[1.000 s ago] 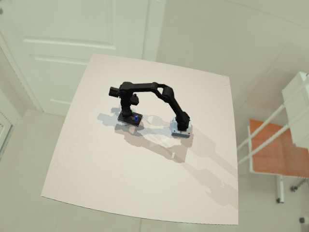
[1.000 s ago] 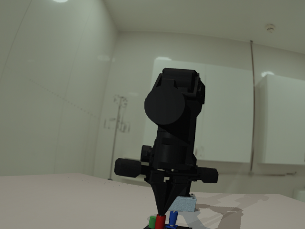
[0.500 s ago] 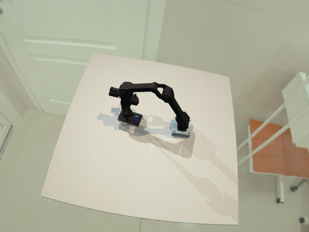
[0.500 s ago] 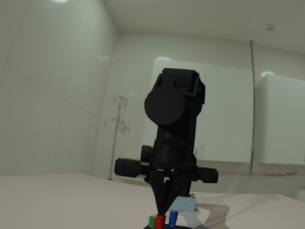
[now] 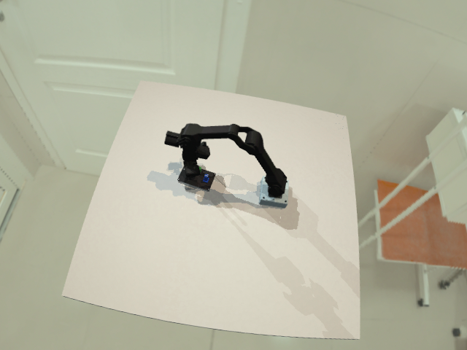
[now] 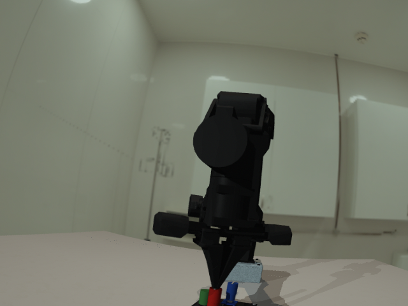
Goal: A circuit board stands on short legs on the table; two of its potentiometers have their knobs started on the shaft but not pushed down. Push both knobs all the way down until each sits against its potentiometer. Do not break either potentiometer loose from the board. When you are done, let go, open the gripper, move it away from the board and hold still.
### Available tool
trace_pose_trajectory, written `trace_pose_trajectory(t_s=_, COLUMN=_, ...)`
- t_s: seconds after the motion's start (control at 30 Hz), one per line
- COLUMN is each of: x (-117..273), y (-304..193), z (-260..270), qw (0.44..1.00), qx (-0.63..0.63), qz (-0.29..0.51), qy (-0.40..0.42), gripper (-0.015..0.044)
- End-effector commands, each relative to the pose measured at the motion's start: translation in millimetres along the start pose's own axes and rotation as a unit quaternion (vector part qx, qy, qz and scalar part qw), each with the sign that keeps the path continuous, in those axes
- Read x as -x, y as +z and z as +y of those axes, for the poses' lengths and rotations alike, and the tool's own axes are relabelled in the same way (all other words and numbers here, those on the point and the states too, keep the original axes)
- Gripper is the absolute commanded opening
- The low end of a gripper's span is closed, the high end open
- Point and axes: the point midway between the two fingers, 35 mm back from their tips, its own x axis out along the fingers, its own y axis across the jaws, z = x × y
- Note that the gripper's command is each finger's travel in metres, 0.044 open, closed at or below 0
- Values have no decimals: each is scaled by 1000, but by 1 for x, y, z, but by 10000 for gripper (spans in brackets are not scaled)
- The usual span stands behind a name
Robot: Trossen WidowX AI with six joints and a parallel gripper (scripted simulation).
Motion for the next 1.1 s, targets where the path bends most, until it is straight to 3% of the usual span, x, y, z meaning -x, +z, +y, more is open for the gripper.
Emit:
trace_pose_trajectory(t_s=0.0, x=-4, y=0, z=-1, qw=1000, qx=-2, qz=0, qy=-2, gripper=0)
trace_pose_trajectory(t_s=1.07, x=-9, y=0, z=-1, qw=1000, qx=-2, qz=0, qy=-2, gripper=0)
